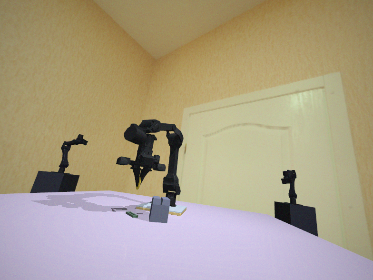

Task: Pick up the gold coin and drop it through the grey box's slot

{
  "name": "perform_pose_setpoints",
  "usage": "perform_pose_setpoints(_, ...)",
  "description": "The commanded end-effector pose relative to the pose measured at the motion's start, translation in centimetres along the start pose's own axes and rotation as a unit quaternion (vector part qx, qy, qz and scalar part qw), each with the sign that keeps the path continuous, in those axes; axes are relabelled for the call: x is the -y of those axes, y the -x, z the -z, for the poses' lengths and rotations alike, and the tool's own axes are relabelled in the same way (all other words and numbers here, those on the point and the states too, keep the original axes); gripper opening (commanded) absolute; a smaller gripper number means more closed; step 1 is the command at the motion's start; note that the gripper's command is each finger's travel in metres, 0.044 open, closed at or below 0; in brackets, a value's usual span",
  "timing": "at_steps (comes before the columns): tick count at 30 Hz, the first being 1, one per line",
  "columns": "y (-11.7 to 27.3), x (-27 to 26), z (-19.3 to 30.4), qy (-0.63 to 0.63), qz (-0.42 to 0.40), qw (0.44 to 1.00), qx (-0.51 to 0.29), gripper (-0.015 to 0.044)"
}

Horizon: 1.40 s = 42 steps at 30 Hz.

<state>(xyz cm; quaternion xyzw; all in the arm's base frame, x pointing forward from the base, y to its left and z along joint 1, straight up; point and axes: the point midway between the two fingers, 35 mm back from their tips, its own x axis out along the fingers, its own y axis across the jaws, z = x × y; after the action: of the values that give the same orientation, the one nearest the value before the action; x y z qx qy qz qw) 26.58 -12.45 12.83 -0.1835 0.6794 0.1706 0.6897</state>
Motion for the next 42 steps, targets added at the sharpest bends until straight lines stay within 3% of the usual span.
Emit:
perform_pose_setpoints(1, 0.3, 0.1, -0.1, -0.067, 0.003, 0.998, 0.001, 0.0000)
perform_pose_setpoints(8, 0.4, 0.1, -0.2, -0.157, 0.003, 0.988, 0.002, 0.0000)
perform_pose_setpoints(42, 0.4, -5.6, -4.6, -0.154, 0.000, 0.988, 0.005, 0.0000)
